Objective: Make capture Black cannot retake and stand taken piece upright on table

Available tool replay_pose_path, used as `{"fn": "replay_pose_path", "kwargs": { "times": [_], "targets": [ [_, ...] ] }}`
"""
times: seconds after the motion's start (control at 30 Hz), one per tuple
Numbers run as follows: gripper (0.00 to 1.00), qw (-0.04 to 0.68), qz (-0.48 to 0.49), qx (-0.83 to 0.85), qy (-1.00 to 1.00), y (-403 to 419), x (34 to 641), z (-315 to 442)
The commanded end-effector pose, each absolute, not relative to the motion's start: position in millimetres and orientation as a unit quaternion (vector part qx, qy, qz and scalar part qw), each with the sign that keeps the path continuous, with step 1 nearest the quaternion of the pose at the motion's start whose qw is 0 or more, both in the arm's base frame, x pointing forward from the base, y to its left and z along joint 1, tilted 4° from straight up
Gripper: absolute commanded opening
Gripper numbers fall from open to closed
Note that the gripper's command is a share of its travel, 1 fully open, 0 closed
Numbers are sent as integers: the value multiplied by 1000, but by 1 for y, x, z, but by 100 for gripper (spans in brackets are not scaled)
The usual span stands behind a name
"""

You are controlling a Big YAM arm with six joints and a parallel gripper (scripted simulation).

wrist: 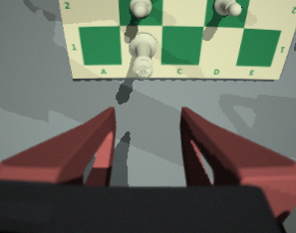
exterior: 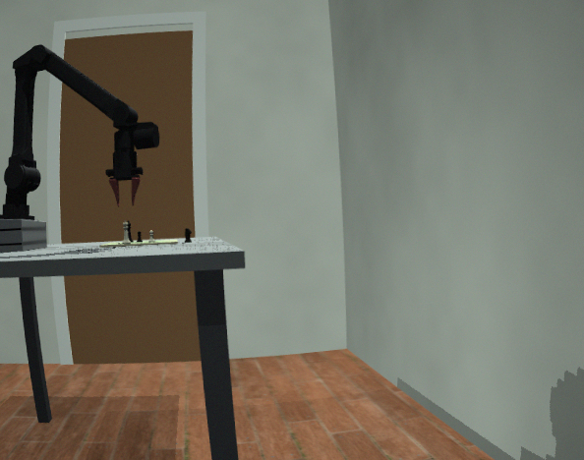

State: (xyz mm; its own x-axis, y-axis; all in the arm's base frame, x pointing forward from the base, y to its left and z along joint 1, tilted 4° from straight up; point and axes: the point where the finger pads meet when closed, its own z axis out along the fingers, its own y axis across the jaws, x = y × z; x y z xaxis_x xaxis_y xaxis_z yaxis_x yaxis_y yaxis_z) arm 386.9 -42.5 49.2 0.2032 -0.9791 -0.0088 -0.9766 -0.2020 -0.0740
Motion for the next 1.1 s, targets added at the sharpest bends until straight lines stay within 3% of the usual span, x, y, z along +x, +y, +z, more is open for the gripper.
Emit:
{"fn": "replay_pose_path", "kwargs": {
  "times": [0.0,0.27,0.3,1.07],
  "targets": [
    [40,49,-43,-777,626,-47,405,87],
    [40,32,-16,-777,628,-46,390,69],
    [100,40,-29,-777,627,-46,391,81],
    [100,44,-36,-777,627,-47,398,88]
  ]
}}
